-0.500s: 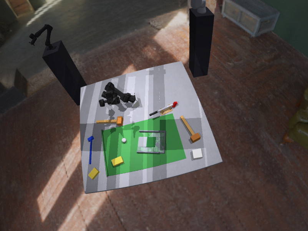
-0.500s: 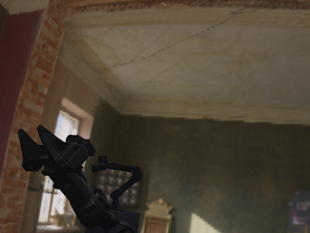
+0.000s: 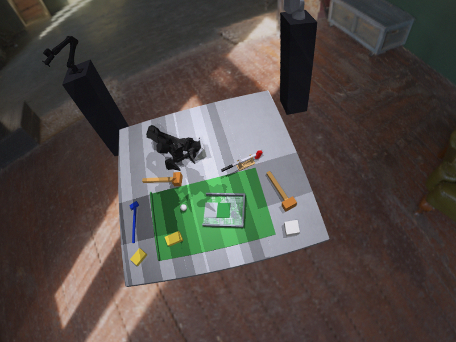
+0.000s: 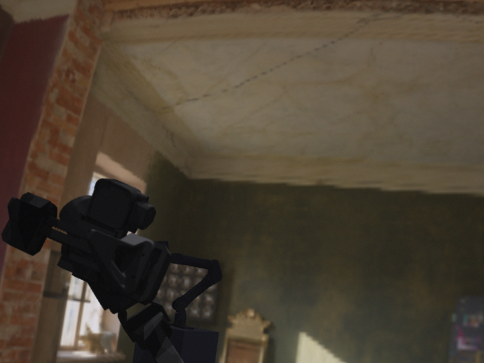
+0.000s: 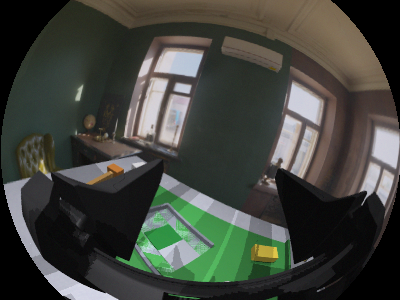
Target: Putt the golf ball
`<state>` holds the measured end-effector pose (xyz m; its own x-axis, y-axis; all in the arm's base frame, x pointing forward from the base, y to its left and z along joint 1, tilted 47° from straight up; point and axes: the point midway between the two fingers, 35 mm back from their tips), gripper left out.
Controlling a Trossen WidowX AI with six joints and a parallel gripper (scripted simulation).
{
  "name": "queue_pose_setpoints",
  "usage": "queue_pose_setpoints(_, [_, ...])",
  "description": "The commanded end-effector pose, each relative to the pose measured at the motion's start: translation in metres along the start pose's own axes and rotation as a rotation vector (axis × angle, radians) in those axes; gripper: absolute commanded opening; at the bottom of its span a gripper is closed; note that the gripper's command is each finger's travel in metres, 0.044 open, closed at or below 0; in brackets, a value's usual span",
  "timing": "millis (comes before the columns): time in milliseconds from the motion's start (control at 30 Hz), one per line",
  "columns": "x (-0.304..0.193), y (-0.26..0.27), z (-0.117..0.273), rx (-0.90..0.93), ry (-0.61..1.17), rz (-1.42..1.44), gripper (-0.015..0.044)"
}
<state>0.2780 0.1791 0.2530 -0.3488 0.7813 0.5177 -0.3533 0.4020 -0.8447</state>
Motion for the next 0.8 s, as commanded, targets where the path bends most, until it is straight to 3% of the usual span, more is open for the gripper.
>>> queue_pose_setpoints(0, [-0.014,0.050,-0.029,0.221,0.132,0.050,0.0440])
queue_pose_setpoints(333, [-0.063,0.184,-0.048,0.765,0.491,0.204,0.0440])
queue_pose_setpoints(767, [-0.131,0.296,0.008,1.361,0.971,0.596,0.0440])
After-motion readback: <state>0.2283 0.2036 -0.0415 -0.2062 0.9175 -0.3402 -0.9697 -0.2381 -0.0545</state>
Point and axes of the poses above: the point midway between the two fingers, 35 mm back from their tips, its own z axis back along the fingers, its own y axis across the jaws, x = y × z, and after that the axes turned 3 degrees about z, right-handed
